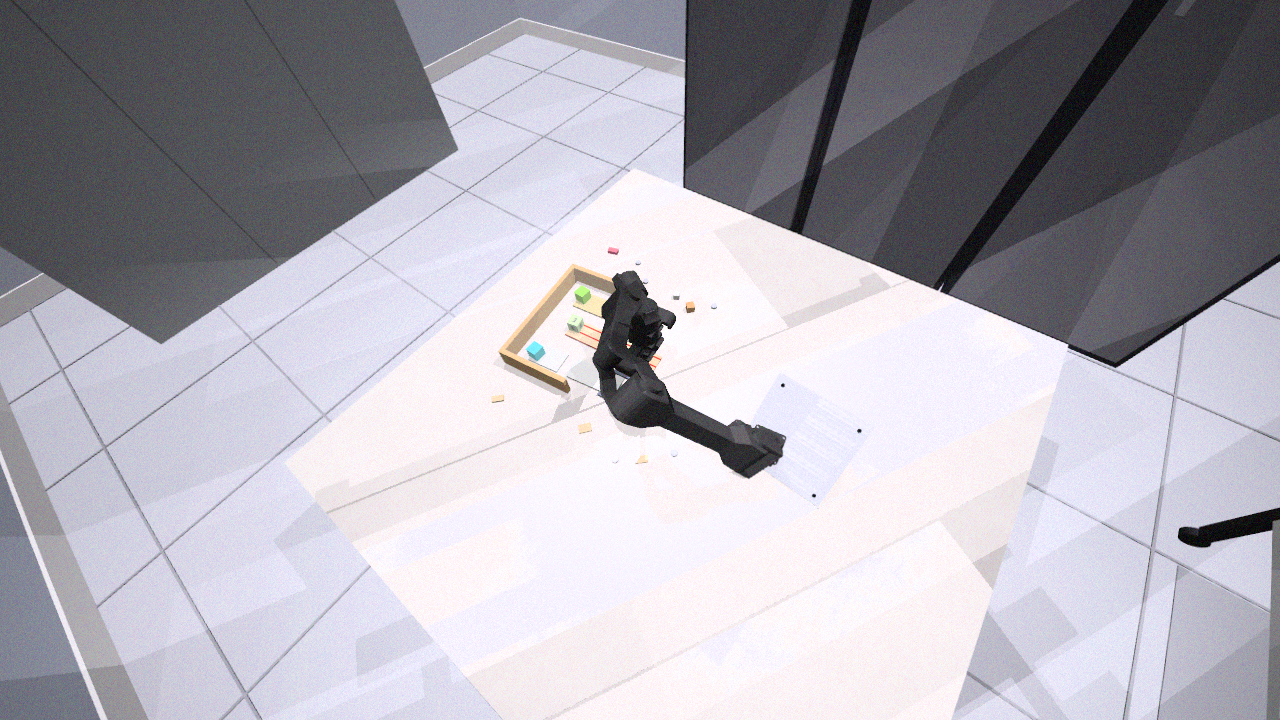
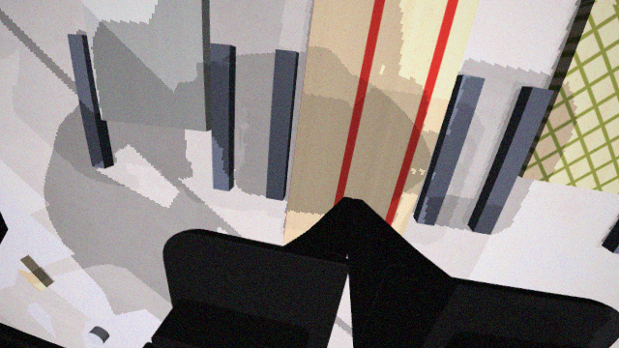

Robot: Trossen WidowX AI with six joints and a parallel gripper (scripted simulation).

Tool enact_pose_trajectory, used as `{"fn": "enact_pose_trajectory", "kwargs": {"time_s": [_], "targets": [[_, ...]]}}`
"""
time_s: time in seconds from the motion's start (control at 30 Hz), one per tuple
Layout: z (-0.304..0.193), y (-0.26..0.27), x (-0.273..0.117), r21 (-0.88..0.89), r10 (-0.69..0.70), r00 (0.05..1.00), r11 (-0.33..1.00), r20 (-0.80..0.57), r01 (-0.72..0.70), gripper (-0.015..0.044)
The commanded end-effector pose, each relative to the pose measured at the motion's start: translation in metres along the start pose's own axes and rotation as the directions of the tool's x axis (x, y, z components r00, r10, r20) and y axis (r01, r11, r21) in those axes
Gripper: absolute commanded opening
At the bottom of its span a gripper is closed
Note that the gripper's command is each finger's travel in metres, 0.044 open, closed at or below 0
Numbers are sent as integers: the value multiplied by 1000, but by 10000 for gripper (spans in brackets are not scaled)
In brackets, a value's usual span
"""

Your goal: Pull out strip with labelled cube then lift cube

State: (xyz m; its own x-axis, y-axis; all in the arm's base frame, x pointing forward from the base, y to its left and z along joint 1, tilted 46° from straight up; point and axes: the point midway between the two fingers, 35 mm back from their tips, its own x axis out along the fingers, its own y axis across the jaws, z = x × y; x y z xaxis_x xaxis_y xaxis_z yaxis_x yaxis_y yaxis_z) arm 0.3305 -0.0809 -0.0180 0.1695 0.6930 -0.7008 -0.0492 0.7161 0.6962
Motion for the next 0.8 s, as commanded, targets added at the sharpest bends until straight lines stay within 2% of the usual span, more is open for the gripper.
{"fn": "enact_pose_trajectory", "kwargs": {"time_s": [0.0, 0.77], "targets": [[-13, 0, 5, 8, 1, 1000, 1000, -23, -1, 0], [-49, -1, 4, 9, 1, 1000, 1000, -24, -1, 0]]}}
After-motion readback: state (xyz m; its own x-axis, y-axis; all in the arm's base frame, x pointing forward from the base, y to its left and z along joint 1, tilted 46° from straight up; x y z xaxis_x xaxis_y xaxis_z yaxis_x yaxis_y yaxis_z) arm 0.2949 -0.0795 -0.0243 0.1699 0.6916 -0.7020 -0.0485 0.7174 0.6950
